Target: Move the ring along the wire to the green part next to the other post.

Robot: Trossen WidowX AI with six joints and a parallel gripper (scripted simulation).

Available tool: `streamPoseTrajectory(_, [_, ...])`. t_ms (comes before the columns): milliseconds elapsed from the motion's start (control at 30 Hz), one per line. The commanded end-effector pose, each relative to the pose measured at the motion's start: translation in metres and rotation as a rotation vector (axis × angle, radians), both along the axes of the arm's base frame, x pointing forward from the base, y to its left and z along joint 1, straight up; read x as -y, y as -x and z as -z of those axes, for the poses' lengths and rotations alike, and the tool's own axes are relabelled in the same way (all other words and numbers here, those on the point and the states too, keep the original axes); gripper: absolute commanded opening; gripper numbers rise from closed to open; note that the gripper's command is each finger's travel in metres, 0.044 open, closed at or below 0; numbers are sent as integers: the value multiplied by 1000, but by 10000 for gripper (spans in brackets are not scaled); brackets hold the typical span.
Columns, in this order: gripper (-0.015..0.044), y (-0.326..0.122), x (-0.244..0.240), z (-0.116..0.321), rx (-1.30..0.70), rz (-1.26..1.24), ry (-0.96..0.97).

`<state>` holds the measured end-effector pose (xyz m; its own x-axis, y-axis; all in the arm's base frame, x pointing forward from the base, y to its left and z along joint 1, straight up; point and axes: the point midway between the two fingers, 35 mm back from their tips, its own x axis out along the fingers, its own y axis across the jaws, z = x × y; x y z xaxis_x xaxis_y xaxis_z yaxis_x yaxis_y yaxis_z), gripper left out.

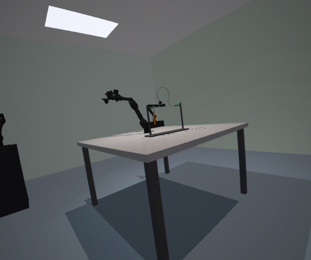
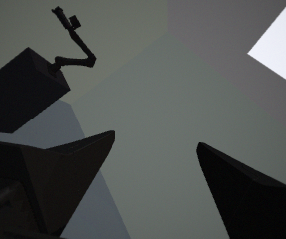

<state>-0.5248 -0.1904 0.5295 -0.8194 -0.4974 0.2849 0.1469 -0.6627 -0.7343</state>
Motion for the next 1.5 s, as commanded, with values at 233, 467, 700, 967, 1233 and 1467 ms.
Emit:
streamPoseTrajectory(233, [190, -63, 75, 10, 91, -211, 29])
streamPoseTrajectory(467, [160, -143, 137, 27, 198, -434, 42])
streamPoseTrajectory(700, [160, -232, 178, 51, 314, -651, 39])
streamPoseTrajectory(967, [160, -338, 205, 89, 456, -888, 17])
streamPoseTrajectory(1233, [160, -443, 206, 133, 605, -1111, -32])
streamPoseTrajectory(1467, [160, -527, 184, 177, 738, -1293, -102])
